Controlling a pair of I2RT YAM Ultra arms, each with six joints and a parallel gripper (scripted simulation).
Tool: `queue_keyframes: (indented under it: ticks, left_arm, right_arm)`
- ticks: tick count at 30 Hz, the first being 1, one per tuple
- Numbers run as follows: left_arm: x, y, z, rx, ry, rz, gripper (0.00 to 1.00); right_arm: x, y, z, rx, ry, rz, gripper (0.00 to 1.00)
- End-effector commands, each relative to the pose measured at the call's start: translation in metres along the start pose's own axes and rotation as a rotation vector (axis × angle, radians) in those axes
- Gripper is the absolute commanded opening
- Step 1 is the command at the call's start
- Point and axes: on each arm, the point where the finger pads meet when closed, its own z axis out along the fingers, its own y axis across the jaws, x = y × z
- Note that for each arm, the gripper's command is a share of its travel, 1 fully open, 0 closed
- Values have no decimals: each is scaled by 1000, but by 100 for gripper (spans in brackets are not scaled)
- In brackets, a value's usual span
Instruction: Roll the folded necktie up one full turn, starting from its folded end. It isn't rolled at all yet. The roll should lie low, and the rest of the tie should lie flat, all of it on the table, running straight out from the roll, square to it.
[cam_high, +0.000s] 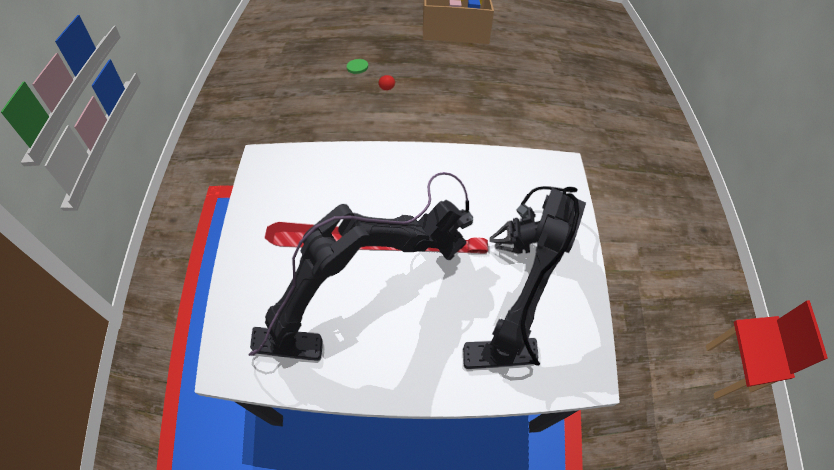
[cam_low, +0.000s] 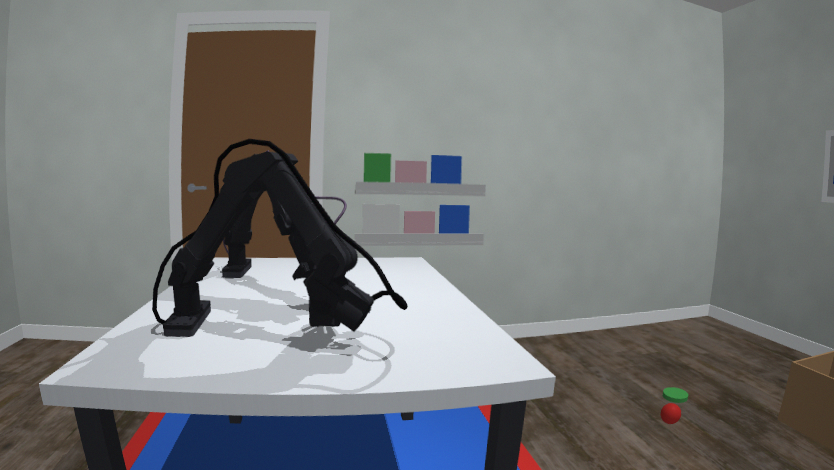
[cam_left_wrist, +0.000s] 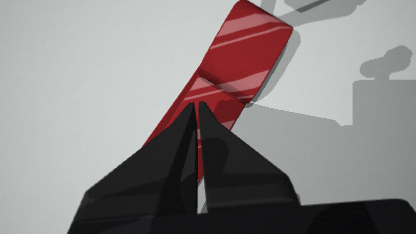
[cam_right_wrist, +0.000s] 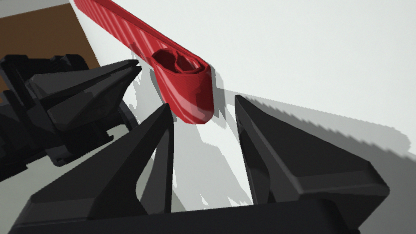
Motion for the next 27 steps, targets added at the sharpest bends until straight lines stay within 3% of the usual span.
queue_keyframes:
  ticks: [1,27]
  left_arm:
    - [0,-7,0,17,-7,14,4]
    - [0,-7,0,17,-7,14,4]
  right_arm:
    - [-3,6,5,-13,-17,-18,40]
    - [-3,20,27,-13,-17,-18,40]
